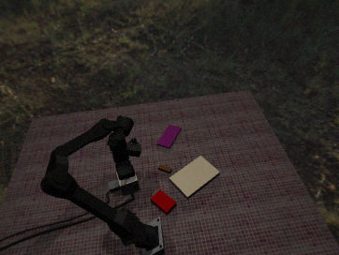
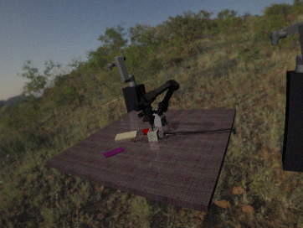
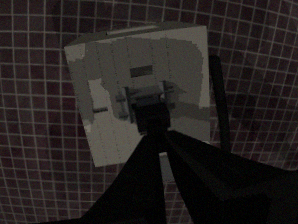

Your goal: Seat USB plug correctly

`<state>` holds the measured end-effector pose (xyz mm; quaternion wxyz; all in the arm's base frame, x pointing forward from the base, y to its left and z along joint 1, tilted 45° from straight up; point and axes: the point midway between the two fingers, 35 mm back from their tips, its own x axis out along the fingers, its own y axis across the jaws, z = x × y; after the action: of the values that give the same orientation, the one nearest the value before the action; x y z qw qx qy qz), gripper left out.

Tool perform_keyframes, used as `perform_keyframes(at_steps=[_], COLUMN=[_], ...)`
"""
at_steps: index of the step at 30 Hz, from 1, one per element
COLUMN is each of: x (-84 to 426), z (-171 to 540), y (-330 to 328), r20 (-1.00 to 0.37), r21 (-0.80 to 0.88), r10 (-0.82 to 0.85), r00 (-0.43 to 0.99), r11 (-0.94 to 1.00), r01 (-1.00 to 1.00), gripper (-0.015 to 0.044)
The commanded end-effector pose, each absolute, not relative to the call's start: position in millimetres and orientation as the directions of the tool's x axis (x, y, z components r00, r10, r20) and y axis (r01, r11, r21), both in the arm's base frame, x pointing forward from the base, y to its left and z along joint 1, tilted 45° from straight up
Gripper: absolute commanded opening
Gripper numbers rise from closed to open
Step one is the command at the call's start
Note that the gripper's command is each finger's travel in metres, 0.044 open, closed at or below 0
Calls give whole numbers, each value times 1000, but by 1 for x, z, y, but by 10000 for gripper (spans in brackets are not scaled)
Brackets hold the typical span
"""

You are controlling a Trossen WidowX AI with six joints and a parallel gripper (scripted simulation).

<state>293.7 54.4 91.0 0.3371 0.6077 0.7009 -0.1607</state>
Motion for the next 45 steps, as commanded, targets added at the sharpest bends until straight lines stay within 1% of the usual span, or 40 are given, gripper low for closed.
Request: perform_keyframes(at_steps=[1,45], x=[294,294], z=[91,87], y=[55,59], r20=[-665,-665], r21=[184,184], r10=[746,746], r00=[-33,-33], r11=[206,206], r01=[961,961], gripper=[0,0])
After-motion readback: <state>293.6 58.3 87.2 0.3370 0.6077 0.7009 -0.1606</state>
